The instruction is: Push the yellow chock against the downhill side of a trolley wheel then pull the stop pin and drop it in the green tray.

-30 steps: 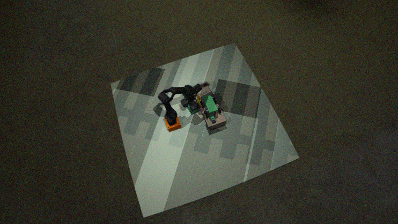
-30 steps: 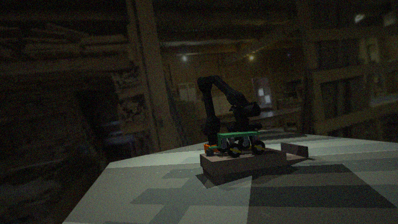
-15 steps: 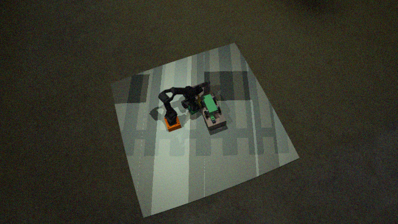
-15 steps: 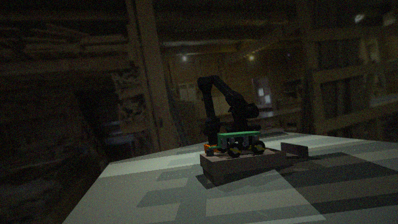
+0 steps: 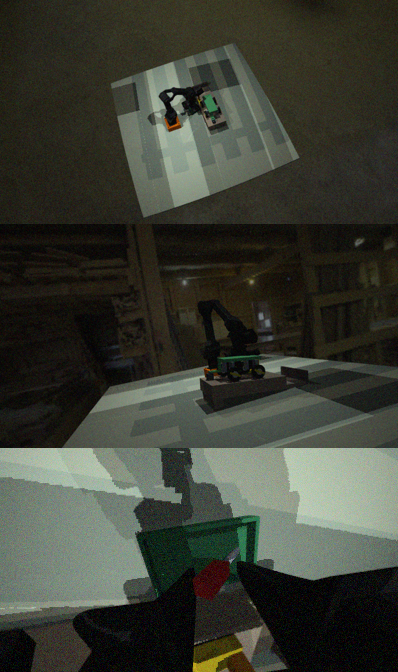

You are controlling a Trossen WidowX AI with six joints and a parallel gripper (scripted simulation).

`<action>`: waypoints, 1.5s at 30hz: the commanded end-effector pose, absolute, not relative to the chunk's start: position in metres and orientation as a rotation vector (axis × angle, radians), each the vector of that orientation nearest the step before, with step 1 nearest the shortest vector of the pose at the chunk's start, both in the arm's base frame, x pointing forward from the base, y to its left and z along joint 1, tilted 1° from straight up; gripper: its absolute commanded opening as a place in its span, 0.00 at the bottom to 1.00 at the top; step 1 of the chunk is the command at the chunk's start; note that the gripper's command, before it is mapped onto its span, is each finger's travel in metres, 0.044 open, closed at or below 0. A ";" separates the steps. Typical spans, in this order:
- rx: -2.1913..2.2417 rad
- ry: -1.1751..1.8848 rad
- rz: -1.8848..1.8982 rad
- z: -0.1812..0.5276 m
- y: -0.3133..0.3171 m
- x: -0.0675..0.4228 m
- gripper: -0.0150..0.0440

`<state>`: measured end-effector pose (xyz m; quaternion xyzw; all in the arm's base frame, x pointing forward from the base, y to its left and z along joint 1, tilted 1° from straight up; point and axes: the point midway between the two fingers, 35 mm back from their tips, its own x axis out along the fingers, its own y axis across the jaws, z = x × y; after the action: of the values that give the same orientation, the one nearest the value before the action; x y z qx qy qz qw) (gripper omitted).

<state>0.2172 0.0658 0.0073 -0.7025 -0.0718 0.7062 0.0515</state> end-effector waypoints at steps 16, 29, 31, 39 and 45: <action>-2.134 -0.224 2.148 -0.001 0.056 0.217 0.58; -2.135 -0.223 2.148 -0.006 0.052 0.216 0.58; -2.139 -0.217 2.148 -0.005 0.053 0.217 0.67; -2.139 -0.217 2.148 -0.005 0.053 0.217 0.83; -2.136 -0.222 2.148 0.011 0.052 0.216 0.83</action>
<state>0.2135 0.0519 -0.0015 -0.6977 -0.0703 0.7111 0.0514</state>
